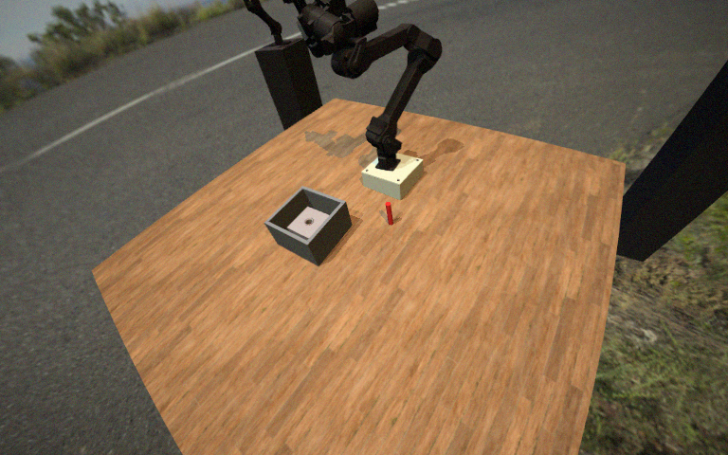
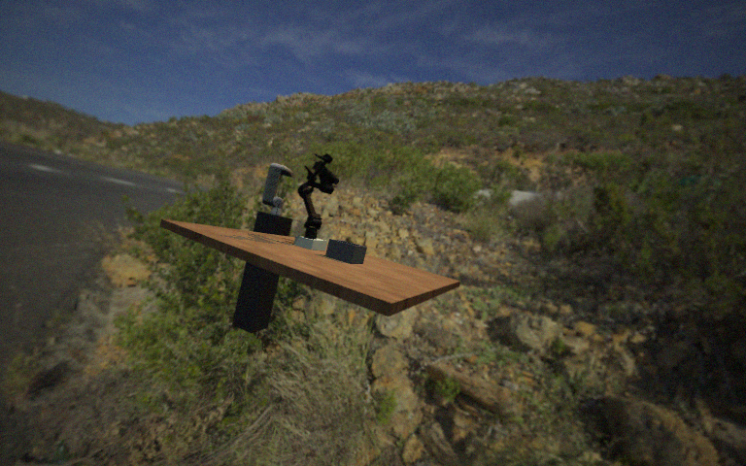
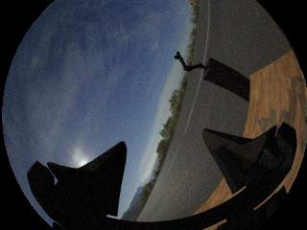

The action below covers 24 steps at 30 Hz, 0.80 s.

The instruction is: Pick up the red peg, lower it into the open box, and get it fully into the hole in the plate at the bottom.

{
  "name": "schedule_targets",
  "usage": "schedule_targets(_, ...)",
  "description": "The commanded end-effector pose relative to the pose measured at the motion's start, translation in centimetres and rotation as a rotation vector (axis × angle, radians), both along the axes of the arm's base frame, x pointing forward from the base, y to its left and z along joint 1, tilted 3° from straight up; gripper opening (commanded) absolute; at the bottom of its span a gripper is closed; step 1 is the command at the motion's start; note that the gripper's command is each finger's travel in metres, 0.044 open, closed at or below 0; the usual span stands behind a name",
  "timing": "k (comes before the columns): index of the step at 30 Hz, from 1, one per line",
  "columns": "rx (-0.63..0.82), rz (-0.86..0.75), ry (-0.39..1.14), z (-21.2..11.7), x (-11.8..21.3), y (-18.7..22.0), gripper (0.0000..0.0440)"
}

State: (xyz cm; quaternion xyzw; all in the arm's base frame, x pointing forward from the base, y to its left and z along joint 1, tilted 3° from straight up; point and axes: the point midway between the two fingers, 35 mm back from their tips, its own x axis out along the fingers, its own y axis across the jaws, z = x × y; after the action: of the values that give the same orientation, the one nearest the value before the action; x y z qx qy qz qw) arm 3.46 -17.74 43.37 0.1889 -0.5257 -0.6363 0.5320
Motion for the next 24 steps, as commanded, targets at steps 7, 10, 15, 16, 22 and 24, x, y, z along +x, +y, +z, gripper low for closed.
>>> schedule_targets(7, 0.004, 0.104, 0.182, 1.1, 5.1, -0.7, 0.044)
schedule_targets(10, 0.011, 0.175, 0.261, 1.1, 7.9, -0.8, 0.044)
schedule_targets(15, 0.019, 0.3, 0.385, 0.7, 12.6, -0.4, 0.044)
schedule_targets(16, 0.021, 0.326, 0.409, 0.5, 13.5, -0.2, 0.044)
schedule_targets(22, 0.028, 0.486, 0.549, -0.9, 18.8, 1.3, 0.044)
schedule_targets(24, 0.032, 0.54, 0.594, -1.5, 20.4, 1.9, 0.044)
